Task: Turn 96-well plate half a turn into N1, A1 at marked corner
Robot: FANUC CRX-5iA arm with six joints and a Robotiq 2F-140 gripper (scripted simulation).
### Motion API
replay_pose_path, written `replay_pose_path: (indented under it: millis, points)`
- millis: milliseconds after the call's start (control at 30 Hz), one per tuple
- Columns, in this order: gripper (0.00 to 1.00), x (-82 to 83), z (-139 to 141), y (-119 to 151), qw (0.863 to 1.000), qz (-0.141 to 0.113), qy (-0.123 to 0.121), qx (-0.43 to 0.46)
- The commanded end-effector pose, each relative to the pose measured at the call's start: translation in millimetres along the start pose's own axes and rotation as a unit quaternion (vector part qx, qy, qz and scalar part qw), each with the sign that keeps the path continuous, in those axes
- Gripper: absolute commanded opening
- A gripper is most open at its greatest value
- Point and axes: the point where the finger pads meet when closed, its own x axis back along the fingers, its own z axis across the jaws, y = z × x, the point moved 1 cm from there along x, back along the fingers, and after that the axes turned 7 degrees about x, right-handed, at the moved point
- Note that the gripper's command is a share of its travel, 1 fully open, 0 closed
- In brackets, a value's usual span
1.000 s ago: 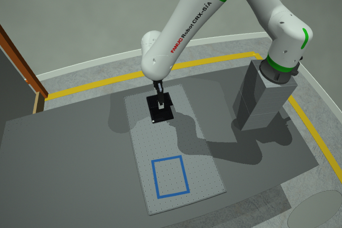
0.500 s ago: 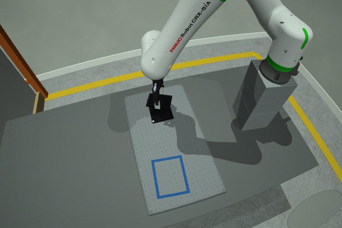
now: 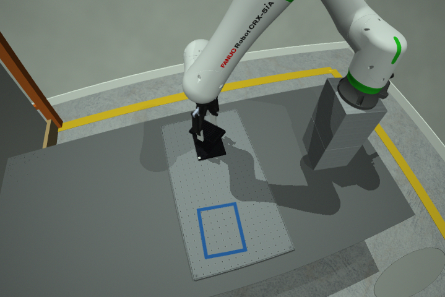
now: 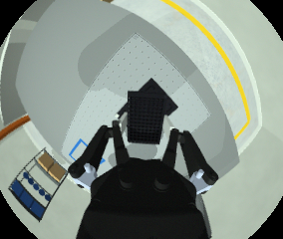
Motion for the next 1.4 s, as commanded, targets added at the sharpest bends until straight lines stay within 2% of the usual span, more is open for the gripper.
replay_pose_path:
  millis: [0,133,300,367,633,1367]
  points:
    - [0.0,0.1,-0.3,-0.1,0.997,0.005,0.009,-0.081]
    - [0.0,0.1,-0.2,-0.1,0.989,0.006,0.008,-0.147]
    - [0.0,0.1,-0.2,-0.1,0.973,0.006,0.008,-0.229]
    - [0.0,0.1,-0.2,-0.1,0.973,0.006,0.008,-0.229]
    - [0.0,0.1,-0.2,-0.1,0.936,0.007,0.007,-0.352]
    - [0.0,0.1,-0.3,0.0,0.936,0.007,0.007,-0.352]
